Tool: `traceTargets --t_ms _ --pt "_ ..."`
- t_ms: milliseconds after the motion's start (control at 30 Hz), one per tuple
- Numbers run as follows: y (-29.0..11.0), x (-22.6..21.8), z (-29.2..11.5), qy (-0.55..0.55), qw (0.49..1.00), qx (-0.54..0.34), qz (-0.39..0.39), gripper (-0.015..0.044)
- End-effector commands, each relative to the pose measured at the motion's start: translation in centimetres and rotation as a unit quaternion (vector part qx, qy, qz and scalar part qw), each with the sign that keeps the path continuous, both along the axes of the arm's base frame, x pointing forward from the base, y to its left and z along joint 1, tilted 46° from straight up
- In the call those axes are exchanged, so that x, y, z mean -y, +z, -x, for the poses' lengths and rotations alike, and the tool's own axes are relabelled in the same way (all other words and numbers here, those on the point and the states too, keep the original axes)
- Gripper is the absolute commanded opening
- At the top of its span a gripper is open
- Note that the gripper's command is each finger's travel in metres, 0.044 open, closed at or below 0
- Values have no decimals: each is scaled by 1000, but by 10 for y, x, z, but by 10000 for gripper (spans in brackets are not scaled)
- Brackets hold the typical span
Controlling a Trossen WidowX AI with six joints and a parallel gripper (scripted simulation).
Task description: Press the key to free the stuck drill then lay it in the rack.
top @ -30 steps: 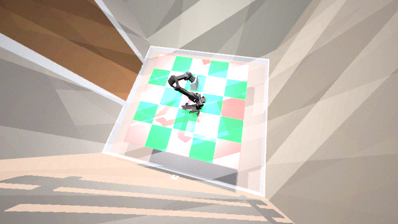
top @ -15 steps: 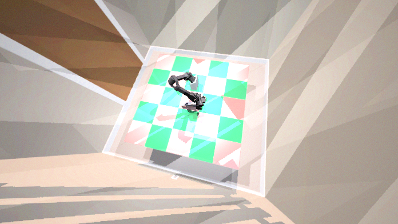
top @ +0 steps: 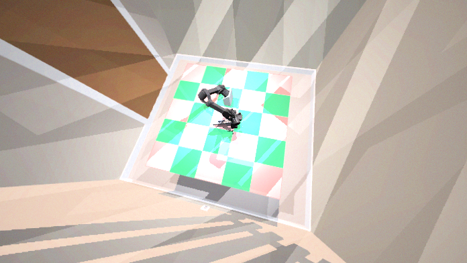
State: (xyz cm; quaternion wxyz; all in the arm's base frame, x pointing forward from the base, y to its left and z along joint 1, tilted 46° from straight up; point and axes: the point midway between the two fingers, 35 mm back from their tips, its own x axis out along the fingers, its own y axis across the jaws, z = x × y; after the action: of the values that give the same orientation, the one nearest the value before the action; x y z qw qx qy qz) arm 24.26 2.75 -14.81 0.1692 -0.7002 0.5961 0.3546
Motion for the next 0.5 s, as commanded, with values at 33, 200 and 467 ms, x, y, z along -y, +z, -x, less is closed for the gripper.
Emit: traceTargets --t_ms 33,200,467 --pt "-5 -6 2 0 1000 0 -1 0" --pt "-10 -12 4 0 1000 0 -1 0" --pt "-17 -19 7 0 1000 0 -2 0"
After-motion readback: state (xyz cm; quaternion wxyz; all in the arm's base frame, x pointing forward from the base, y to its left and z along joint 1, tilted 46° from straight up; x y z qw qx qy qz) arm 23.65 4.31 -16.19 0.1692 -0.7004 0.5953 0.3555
